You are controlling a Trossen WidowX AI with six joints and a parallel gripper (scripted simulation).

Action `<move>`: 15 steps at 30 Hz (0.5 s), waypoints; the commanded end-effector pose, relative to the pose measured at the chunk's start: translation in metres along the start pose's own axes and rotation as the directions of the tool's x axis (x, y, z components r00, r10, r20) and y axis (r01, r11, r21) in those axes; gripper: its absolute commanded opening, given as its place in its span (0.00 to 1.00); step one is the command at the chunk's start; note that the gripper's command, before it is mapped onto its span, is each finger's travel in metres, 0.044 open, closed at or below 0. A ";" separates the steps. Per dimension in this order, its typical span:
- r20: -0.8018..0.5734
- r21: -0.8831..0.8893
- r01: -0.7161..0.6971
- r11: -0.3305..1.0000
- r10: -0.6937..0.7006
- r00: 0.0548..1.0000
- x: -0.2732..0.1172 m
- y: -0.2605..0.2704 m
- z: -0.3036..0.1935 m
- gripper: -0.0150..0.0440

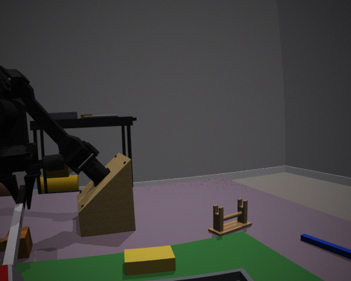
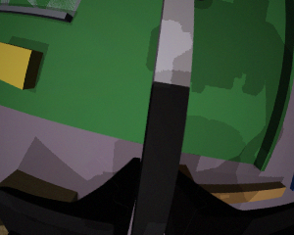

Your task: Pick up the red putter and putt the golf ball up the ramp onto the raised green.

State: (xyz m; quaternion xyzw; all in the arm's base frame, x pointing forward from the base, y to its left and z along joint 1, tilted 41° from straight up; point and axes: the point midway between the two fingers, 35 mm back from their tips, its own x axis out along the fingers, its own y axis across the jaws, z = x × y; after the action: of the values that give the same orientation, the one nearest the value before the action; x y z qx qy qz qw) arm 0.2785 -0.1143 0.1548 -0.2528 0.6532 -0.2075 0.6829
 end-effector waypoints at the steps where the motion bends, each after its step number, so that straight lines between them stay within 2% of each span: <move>1: -0.010 0.156 0.041 0.987 -0.040 0.999 -0.007 -0.030 -0.020 0.25; 4: -0.024 0.239 0.066 0.969 -0.062 0.998 -0.010 -0.045 -0.033 0.25; 10: -0.025 0.245 0.067 0.967 -0.063 0.998 -0.008 -0.046 -0.034 0.25; 15: -0.025 0.246 0.068 0.967 -0.064 0.998 0.011 -0.048 -0.034 0.25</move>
State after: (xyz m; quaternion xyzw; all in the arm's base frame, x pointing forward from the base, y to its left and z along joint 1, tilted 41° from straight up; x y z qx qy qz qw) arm 0.2479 -0.1537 0.1826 -0.1865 0.6201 -0.3118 0.6953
